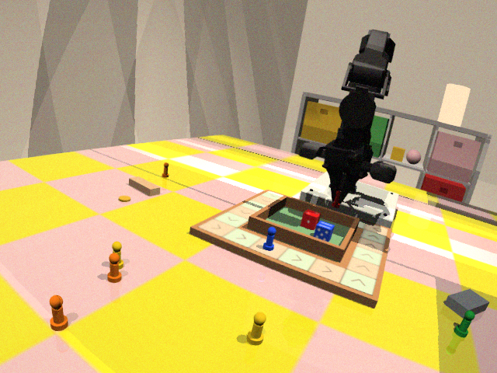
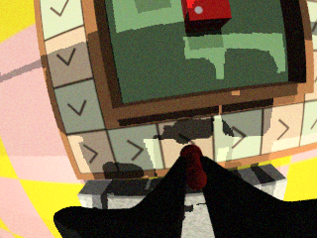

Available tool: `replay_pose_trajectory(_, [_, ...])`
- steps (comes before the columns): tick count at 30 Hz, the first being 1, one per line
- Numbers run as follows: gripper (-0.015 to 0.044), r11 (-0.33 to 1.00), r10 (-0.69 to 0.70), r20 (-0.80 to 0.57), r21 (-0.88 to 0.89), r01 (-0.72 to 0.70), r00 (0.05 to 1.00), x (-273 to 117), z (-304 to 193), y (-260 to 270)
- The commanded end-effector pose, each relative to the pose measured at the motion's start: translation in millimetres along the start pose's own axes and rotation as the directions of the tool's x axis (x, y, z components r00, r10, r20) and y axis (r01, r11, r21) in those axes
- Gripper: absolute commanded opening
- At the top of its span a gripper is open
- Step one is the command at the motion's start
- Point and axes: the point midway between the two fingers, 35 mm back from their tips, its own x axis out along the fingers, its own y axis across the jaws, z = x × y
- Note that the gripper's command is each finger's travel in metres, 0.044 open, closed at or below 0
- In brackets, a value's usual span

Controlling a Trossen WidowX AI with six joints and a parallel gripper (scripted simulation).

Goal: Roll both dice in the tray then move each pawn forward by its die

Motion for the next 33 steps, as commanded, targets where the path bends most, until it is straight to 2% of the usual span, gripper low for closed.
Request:
replay_pose_trajectory(1, [0.0000,1.000,0.004,-0.003,-0.004,-0.004,1.000,5,0,1])
replay_pose_trajectory(15, [0.0000,1.000,0.004,-0.003,-0.004,-0.004,1.000,22,0,1])
replay_pose_trajectory(31, [0.0420,1.000,0.001,0.005,-0.001,-0.001,1.000,15,1,0])
replay_pose_trajectory(33, [0.0440,1.000,0.002,0.002,-0.002,-0.002,1.000,0,2,1])
